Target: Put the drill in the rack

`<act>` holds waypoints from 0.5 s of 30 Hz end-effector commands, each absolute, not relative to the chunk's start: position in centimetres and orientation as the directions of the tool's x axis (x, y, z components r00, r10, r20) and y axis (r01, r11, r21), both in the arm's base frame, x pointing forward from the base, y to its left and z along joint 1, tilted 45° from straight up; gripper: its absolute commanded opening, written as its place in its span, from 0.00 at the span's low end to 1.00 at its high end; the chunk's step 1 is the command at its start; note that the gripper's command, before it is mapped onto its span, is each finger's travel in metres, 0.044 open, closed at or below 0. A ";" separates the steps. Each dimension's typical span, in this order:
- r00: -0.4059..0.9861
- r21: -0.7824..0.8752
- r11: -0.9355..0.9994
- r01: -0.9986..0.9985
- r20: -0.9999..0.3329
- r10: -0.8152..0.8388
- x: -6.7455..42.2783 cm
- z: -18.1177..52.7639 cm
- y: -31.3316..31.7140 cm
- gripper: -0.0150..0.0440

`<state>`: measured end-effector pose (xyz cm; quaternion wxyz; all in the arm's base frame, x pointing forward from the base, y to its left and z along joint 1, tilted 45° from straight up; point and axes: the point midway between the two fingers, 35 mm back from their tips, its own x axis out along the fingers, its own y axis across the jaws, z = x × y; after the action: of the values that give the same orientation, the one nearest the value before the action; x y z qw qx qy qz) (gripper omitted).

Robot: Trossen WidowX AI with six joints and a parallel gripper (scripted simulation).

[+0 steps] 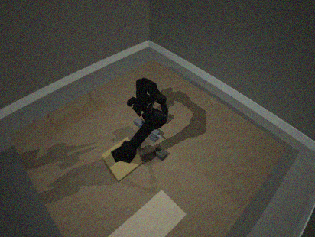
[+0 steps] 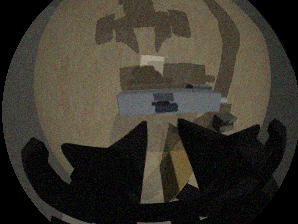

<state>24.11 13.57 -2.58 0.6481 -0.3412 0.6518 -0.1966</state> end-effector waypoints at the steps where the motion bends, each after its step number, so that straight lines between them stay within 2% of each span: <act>1: 0.084 -0.691 0.699 -0.183 -0.720 -0.689 24.0 0.3 16.9 0.70; 5: 0.100 -0.685 0.701 -0.199 -0.725 -0.681 24.3 -0.2 16.4 0.88; 8: 0.098 -0.658 0.661 -0.361 -0.732 -0.674 25.3 0.4 14.7 1.00; 15: 0.097 -0.484 0.427 -0.764 -0.739 -0.666 27.4 2.1 9.1 1.00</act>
<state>26.06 13.44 0.94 0.6023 -0.4310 0.6679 -0.0737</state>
